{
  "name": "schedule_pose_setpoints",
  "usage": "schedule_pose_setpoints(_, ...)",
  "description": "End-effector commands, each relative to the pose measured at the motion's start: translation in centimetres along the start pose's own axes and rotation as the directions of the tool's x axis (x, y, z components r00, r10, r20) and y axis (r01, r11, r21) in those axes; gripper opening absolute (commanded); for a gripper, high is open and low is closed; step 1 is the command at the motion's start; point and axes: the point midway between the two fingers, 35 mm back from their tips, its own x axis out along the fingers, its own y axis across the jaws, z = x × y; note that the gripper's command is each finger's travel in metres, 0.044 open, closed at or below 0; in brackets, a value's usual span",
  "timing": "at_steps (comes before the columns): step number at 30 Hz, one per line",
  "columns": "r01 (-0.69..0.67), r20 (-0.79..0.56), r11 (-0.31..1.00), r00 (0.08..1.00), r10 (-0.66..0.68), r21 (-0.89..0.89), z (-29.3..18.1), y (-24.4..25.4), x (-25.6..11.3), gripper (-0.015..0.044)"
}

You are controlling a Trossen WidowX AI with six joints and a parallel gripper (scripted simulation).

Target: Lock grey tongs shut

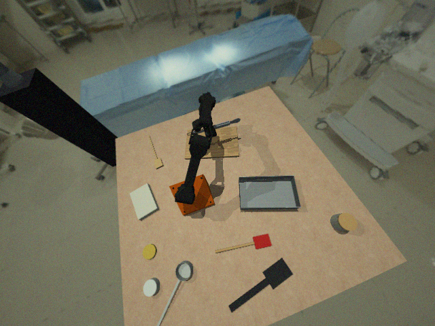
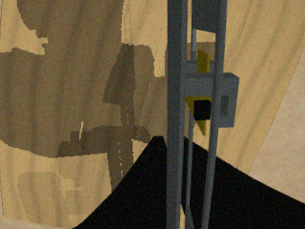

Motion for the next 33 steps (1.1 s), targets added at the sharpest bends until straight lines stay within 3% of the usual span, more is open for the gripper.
schedule_pose_setpoints(1, 0.000, -0.007, 1.000, 1.000, 0.000, -0.006, 0.0, -0.1, 0.6, -0.0150)
schedule_pose_setpoints(33, -0.003, -0.008, 1.000, 1.000, 0.003, -0.006, 0.1, 0.3, 5.8, -0.0150)
